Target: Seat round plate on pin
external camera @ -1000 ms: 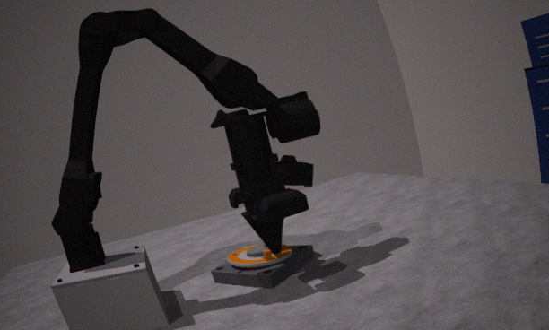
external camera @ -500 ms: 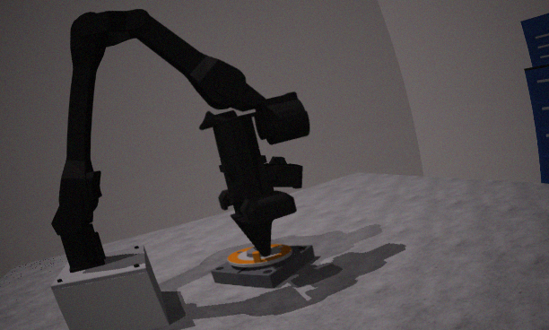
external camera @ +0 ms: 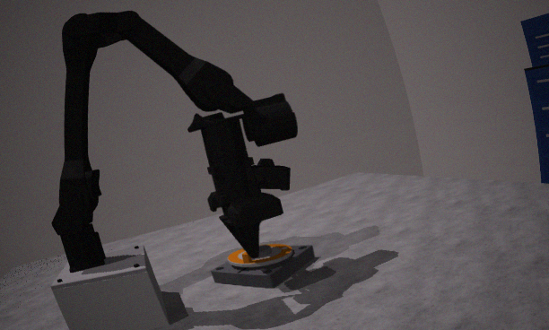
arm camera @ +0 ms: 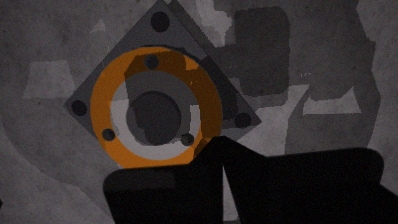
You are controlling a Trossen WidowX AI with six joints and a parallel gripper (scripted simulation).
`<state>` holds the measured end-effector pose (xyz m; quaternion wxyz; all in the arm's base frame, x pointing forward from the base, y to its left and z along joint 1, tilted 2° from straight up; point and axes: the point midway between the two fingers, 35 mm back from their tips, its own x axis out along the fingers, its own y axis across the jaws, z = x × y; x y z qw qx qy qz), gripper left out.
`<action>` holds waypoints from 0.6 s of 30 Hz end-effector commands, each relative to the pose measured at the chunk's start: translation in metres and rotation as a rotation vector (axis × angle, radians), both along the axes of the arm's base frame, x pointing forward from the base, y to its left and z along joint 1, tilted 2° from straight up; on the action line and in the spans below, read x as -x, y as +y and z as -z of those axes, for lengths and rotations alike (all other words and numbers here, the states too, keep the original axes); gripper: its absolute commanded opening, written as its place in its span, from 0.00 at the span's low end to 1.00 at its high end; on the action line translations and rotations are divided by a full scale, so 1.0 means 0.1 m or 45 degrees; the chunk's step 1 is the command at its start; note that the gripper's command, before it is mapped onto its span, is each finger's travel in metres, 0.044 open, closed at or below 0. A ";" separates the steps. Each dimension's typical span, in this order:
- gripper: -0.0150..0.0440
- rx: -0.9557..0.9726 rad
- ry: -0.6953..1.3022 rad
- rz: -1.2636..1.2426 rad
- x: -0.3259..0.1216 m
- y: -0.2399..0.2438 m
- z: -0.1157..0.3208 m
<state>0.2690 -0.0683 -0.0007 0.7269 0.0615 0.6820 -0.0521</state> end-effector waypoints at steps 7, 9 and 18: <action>0.25 -0.003 0.006 0.004 0.09 0.06 0.00; 0.25 -0.003 0.006 0.004 0.10 0.08 0.01; 0.25 -0.003 0.006 0.004 0.12 0.11 -0.02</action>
